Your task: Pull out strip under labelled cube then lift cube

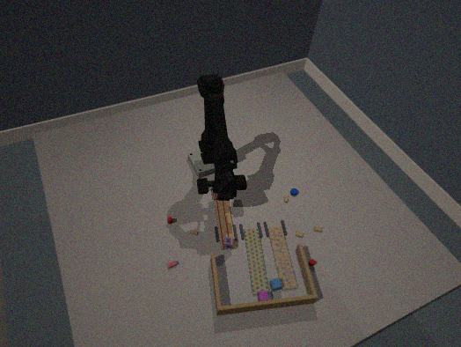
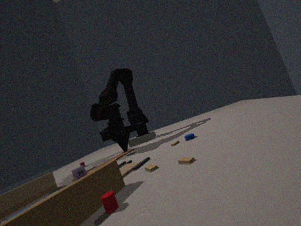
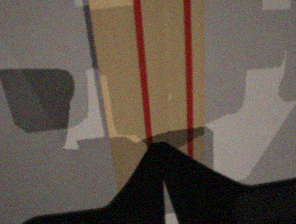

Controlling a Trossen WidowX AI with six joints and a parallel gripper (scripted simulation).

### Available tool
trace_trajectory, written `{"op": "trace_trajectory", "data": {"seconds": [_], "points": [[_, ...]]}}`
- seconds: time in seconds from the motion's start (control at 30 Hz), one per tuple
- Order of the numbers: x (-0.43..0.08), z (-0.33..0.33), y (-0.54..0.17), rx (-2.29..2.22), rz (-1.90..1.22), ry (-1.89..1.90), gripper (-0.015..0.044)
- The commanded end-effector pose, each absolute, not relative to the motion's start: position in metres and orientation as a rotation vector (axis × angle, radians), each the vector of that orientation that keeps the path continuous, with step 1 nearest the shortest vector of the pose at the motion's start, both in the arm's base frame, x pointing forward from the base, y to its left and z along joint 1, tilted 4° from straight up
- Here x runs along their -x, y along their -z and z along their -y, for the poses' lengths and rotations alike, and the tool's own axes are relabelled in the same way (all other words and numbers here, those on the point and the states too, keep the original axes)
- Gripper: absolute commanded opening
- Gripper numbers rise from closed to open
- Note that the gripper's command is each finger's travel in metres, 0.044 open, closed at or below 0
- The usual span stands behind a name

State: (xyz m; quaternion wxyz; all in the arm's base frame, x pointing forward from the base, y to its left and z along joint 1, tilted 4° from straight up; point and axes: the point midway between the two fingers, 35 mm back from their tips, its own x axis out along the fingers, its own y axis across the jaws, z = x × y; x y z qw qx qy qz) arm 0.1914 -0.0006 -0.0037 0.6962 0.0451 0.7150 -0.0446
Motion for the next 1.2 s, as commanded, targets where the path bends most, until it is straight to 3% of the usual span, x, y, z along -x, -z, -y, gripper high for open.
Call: {"op": "trace_trajectory", "data": {"seconds": [0.0,0.47,1.0,1.17], "points": [[-0.183,0.0,0.007,-0.106,-1.623,0.102,0.0],[-0.195,0.001,-0.038,-0.106,-1.622,0.102,0.0],[-0.259,0.011,-0.04,-0.252,-1.604,0.256,0.042],[-0.279,0.014,-0.041,-0.252,-1.603,0.256,0.044]]}}
